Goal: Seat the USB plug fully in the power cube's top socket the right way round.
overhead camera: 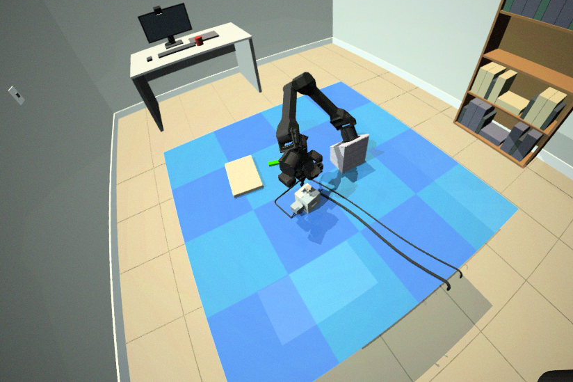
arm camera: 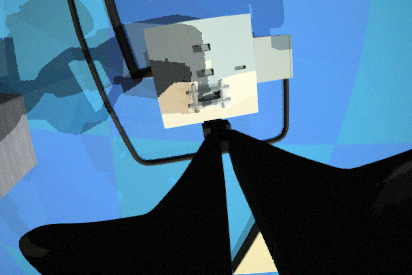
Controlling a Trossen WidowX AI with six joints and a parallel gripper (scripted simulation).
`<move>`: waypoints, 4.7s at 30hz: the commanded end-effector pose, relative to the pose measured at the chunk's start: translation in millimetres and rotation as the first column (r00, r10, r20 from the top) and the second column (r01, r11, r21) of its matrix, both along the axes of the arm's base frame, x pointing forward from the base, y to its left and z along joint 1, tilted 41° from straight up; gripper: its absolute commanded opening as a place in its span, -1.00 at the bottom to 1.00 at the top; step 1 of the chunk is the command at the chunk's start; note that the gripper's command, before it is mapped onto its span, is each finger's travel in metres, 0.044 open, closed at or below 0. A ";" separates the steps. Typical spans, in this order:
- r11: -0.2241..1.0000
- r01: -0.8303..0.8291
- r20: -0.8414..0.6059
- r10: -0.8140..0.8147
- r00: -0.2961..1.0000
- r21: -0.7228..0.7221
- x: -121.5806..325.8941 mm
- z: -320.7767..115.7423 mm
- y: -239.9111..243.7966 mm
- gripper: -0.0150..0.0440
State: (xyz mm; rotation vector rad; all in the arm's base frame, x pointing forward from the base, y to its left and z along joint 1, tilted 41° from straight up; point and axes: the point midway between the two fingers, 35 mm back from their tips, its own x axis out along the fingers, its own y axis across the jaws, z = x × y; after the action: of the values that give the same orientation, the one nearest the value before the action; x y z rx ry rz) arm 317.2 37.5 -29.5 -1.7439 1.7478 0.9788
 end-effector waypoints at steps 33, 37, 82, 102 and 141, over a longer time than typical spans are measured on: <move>0.999 0.000 -0.006 0.000 1.000 0.032 -0.5 -4.9 -0.4 -0.49; 0.999 0.000 -0.006 0.000 1.000 0.035 -0.5 -5.5 -0.5 -0.49; 0.998 0.002 -0.011 -0.001 1.000 0.070 -0.9 -11.4 -1.7 -0.49; 0.997 0.003 -0.013 -0.002 1.000 0.082 -1.0 -14.0 -2.5 -0.49; 0.997 0.003 -0.013 -0.002 1.000 0.082 -1.4 -17.5 -5.6 -0.49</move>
State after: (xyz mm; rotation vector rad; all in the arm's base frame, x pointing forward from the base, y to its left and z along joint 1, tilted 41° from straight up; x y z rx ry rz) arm 316.0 32.0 -46.4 -1.6868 1.6950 1.0431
